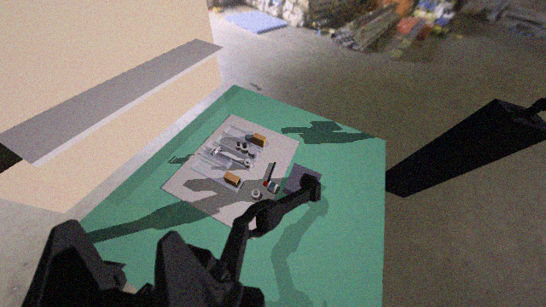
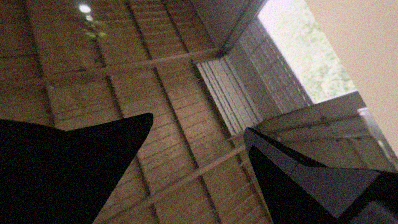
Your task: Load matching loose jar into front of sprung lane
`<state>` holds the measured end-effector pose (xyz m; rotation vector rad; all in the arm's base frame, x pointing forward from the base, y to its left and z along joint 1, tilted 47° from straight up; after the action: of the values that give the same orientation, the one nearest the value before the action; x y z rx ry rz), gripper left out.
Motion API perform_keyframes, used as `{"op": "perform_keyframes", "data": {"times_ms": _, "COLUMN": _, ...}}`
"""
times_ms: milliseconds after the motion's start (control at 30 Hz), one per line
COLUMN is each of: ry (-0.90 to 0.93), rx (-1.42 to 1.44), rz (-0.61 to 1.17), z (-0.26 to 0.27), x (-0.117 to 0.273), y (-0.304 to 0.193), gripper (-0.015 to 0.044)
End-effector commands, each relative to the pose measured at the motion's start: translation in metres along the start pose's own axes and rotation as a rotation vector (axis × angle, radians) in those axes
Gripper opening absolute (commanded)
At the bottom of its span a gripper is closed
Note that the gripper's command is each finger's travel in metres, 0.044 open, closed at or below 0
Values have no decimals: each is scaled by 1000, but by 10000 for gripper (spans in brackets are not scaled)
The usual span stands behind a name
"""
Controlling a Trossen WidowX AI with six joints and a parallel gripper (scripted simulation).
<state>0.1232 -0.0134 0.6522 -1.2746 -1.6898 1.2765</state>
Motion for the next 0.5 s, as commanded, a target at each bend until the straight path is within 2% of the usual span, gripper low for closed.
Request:
{"op": "perform_keyframes", "data": {"times_ms": 0, "ry": -6, "rx": -7, "rz": 2, "z": 2, "x": 1, "y": -1, "gripper": 426}}
{"op": "perform_keyframes", "data": {"times_ms": 100, "ry": -93, "rx": -106, "rz": 29, "z": 25, "x": 7, "y": -12, "gripper": 440}}
{"op": "perform_keyframes", "data": {"times_ms": 233, "ry": -224, "rx": -391, "rz": -5, "z": 67, "x": 10, "y": -24, "gripper": 440}}
{"op": "perform_keyframes", "data": {"times_ms": 467, "ry": -387, "rx": -899, "rz": -160, "z": 133, "x": -17, "y": -25, "gripper": 440}}
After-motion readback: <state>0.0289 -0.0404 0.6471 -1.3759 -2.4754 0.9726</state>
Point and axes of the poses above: the point midway between the two fingers, 35 mm back from their tips, its own x axis back along the fingers, its own z axis across the jaws, y = z × x, the point moved 10 cm from there along x, back along the fingers, and after that the axes turned 12 degrees about -x, right-handed, at the moved point
